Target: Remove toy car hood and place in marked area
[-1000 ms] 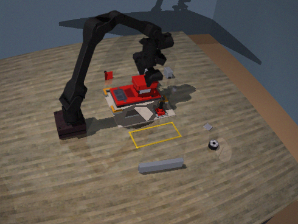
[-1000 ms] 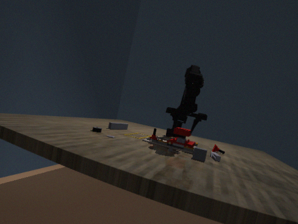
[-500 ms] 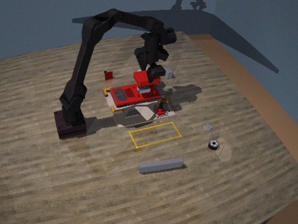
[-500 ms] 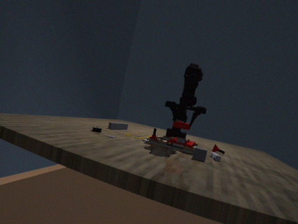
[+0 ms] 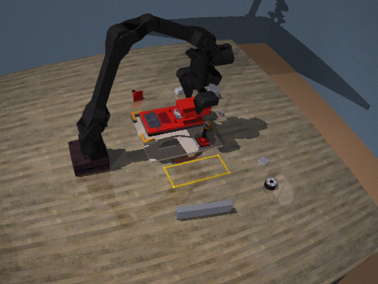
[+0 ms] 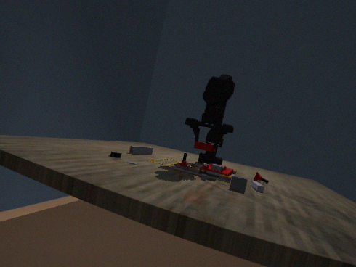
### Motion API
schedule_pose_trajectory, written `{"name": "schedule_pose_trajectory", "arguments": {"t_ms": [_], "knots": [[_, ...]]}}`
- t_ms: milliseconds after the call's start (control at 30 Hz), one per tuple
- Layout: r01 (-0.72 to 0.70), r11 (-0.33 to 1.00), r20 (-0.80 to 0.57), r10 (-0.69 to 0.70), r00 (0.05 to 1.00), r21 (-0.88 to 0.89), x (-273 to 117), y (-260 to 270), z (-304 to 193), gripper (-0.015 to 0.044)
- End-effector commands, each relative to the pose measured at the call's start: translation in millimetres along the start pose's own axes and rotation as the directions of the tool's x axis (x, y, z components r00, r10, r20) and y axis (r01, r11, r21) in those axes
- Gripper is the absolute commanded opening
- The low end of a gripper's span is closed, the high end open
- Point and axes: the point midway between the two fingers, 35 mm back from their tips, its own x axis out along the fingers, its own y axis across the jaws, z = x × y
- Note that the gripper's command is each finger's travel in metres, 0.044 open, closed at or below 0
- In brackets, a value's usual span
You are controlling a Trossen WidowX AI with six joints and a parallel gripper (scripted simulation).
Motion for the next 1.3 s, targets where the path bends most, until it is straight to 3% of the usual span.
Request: {"name": "schedule_pose_trajectory", "arguments": {"t_ms": [0,1267], "knots": [[0.007,1.0,0.007,-0.007,1.0,-0.001,-1.8,-14.2,-0.6,0.0],[0.02,1.0,-0.002,-0.02,1.0,0.018,-7.0,-149.4,-39.5,0.0]]}}
